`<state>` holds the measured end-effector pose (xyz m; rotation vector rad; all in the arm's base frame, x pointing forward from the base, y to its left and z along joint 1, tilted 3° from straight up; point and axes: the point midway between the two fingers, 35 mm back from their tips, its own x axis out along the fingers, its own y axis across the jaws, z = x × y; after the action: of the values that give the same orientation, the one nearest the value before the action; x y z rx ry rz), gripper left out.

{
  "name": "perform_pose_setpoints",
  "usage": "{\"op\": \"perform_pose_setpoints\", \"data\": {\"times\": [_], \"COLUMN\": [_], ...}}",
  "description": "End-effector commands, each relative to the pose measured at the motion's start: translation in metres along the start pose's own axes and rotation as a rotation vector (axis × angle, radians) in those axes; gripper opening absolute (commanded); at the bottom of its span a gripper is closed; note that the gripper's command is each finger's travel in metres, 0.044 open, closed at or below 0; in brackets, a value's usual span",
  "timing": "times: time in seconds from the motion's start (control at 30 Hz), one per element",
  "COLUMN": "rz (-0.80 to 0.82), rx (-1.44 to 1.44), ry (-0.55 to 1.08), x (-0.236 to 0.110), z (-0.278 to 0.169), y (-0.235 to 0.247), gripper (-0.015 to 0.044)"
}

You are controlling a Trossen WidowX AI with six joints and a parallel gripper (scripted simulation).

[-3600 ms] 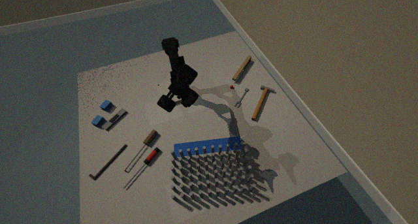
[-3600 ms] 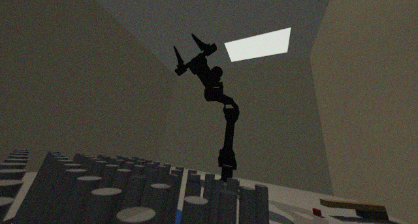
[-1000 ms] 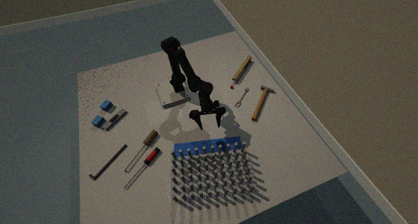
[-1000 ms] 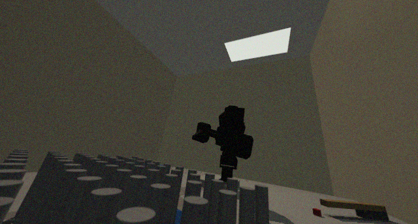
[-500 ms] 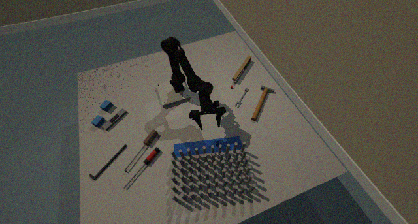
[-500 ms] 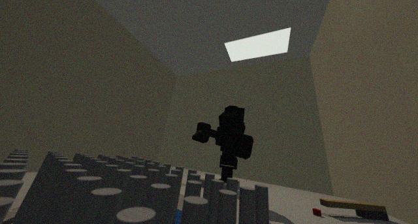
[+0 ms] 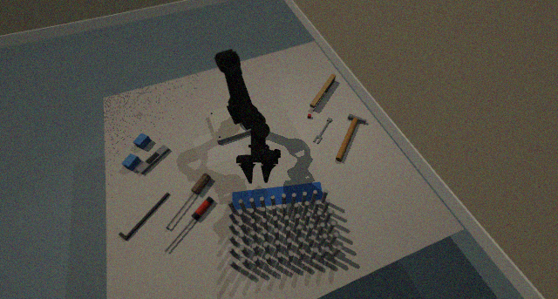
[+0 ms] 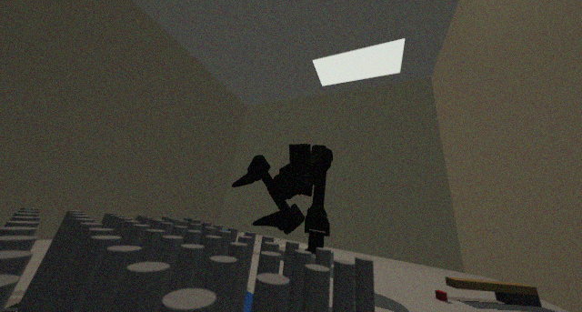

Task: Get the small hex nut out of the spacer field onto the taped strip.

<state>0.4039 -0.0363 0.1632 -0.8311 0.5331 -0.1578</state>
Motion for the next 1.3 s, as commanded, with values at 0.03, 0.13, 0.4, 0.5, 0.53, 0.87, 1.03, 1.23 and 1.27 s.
{"op": "perform_pose_setpoints", "data": {"times": [0.03,0.13,0.4,0.5,0.53,0.87,1.03,1.23,1.27], "rz": [0.098,0.142,0.289,0.355,0.378,0.607,0.716,0.733,0.733], "rx": [-0.512,-0.644,-0.992,-1.12,-1.163,-1.549,-1.72,-1.747,-1.747], "ry": [0.169,0.205,0.273,0.28,0.28,0.223,0.156,0.142,0.142], "x": [0.013,0.012,0.006,0.001,-0.001,-0.025,-0.041,-0.044,-0.044], "z": [-0.065,-0.083,-0.131,-0.147,-0.153,-0.203,-0.225,-0.229,-0.229], "y": [-0.046,-0.058,-0.085,-0.094,-0.097,-0.122,-0.132,-0.133,-0.133], "gripper": [0.044,0.044,0.044,0.044,0.044,0.044,0.044,0.044,0.044]}}
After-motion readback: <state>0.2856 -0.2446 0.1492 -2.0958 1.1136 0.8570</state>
